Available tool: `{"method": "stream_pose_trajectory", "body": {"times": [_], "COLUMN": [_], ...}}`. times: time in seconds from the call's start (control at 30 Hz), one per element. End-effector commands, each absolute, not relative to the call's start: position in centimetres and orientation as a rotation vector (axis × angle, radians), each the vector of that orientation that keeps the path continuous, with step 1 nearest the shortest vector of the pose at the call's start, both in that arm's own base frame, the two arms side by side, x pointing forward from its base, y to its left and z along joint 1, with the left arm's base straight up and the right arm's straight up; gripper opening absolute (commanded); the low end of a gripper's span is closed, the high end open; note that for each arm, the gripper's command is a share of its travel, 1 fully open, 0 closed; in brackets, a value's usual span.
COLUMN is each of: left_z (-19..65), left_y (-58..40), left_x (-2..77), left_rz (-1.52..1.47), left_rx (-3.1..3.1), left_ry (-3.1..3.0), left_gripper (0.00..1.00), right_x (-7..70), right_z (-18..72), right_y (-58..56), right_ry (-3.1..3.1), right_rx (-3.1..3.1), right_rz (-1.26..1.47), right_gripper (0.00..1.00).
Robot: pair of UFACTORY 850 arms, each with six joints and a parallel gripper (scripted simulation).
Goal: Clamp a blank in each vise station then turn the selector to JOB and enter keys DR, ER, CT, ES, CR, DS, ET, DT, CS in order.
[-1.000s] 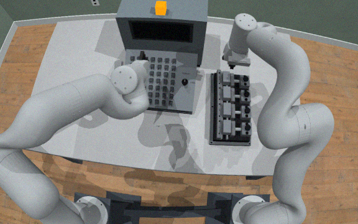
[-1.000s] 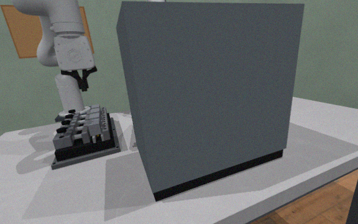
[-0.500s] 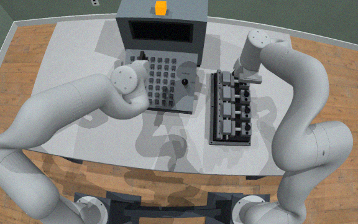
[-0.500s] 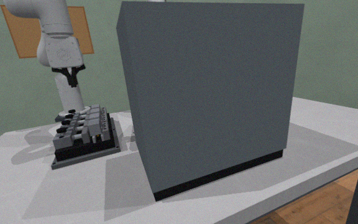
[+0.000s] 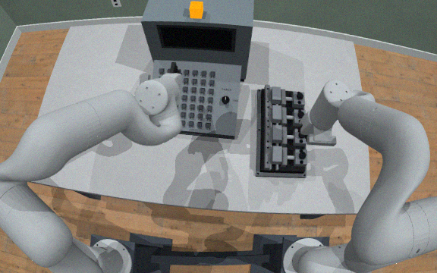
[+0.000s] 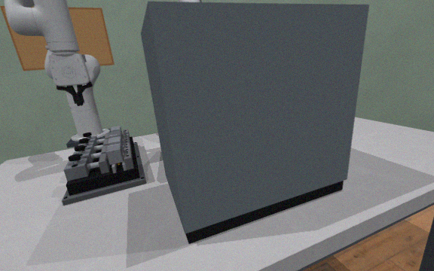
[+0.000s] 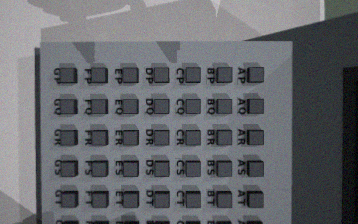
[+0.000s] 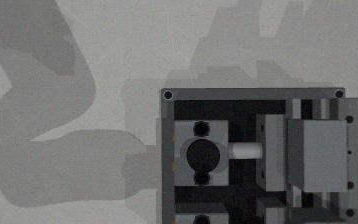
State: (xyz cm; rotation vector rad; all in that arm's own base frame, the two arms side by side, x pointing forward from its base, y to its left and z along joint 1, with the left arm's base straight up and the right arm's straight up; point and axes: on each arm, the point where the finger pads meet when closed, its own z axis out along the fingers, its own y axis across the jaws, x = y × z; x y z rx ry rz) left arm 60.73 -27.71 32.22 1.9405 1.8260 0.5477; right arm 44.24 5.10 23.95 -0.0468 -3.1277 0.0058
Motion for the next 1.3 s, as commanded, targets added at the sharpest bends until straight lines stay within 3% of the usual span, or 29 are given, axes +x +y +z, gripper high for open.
{"method": "stream_pose_trajectory", "body": {"times": [0.0, 1.27], "left_z": [32.3, 32.3], "left_y": [-27.7, -27.7], "left_x": [60.8, 60.8], "left_rz": [0.548, 0.548], "left_rx": [1.939, 1.939], "left_ry": [1.825, 1.825], "left_gripper": [1.0, 1.0], "right_x": [41.5, 41.4], "right_z": [21.4, 13.1], "right_y": [4.3, 4.2], "right_ry": [-3.143, -3.143], "right_rx": [-0.046, -0.046], "right_rz": [0.0, 0.0], "right_gripper": [0.0, 0.0]}}
